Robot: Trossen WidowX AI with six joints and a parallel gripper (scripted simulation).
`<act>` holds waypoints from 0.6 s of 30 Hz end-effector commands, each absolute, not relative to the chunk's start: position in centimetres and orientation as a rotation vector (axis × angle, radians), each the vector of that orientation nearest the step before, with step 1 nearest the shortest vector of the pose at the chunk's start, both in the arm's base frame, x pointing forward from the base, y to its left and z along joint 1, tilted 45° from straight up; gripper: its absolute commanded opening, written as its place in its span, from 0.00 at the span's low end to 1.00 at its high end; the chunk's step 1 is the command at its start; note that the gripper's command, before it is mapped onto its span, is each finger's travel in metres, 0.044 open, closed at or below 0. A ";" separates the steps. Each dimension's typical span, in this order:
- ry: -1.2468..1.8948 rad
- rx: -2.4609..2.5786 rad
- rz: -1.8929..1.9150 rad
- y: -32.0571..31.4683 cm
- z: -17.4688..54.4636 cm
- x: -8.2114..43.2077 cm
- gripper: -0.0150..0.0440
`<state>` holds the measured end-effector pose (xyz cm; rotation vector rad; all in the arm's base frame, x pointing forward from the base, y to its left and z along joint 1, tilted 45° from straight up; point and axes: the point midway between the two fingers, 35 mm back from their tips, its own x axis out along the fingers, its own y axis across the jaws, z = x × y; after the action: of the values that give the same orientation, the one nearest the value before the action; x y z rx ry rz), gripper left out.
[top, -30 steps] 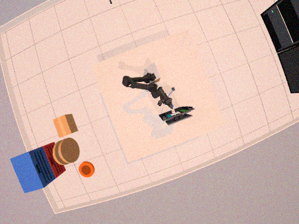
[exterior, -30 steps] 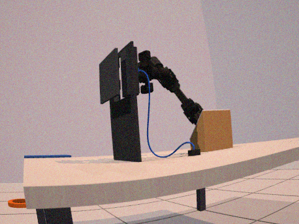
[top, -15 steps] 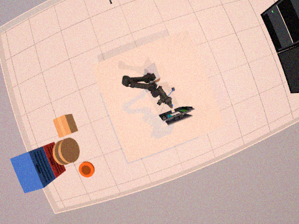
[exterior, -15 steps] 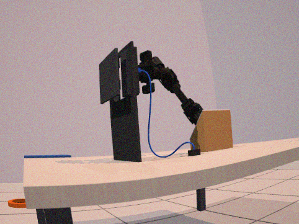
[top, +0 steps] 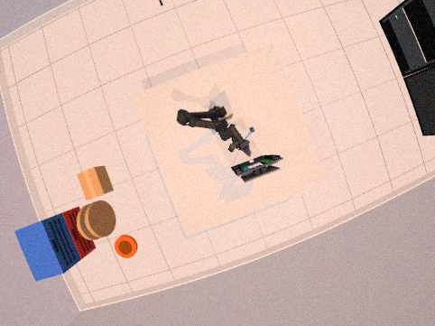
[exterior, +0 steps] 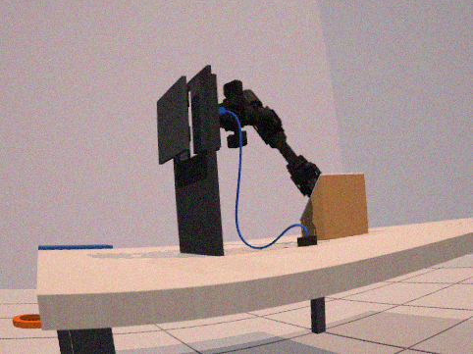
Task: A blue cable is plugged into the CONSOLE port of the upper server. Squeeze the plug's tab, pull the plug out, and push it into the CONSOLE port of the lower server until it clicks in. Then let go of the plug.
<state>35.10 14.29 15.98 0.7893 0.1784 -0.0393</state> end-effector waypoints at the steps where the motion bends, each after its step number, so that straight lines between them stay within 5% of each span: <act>1: 0.177 0.798 -0.032 14.5 16.2 34.8 0.25; 18: 0.176 0.796 -0.032 8.9 10.4 34.5 0.25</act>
<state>34.87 10.17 11.40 0.7998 0.1789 -0.0422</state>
